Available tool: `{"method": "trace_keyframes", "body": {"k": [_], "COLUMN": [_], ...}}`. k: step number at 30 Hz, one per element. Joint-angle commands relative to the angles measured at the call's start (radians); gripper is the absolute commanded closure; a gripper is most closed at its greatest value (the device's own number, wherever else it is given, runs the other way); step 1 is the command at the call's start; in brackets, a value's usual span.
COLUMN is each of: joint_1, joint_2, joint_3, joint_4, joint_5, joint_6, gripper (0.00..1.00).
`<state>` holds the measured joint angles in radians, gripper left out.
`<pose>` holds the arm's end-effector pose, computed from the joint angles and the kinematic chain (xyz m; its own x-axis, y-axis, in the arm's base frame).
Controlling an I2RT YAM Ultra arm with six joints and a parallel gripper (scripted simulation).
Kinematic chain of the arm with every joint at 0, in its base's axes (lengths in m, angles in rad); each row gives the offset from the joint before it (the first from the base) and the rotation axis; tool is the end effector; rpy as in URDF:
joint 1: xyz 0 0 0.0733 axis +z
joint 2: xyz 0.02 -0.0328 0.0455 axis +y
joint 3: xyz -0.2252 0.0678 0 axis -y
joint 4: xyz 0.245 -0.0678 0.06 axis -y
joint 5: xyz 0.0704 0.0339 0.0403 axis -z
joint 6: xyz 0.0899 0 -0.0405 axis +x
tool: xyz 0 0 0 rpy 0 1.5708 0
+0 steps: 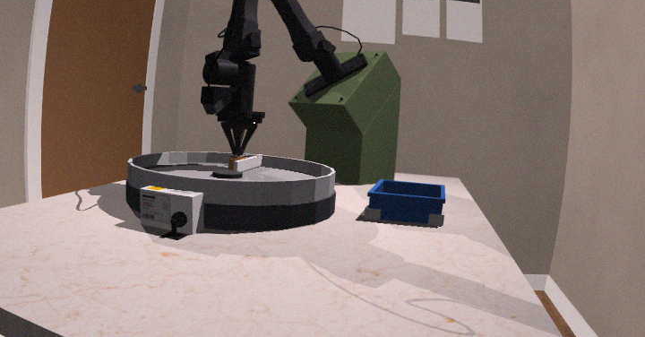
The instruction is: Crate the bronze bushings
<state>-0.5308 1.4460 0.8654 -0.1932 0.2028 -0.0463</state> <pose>0.2871 -0.1883 0.1471 -0.6308 0.3177 -0.7080 0.5915 0.7873 -0.1737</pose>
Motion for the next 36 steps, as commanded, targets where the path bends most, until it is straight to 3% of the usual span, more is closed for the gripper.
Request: {"method": "trace_keyframes", "body": {"k": [1, 11, 20, 22, 36], "joint_1": [0.014, 0.014, -0.008, -0.005, -0.003], "joint_2": [-0.030, -0.030, 0.044, 0.015, 0.015], "joint_3": [0.009, 0.009, 0.029, 0.029, 0.029], "joint_4": [0.015, 0.016, 0.049, 0.050, 0.050], "joint_5": [-0.002, -0.002, -0.013, -0.010, -0.010], "joint_6": [0.002, 0.002, -0.010, -0.009, -0.009], "gripper": [0.87, 0.87, 0.87, 0.87, 0.87]}}
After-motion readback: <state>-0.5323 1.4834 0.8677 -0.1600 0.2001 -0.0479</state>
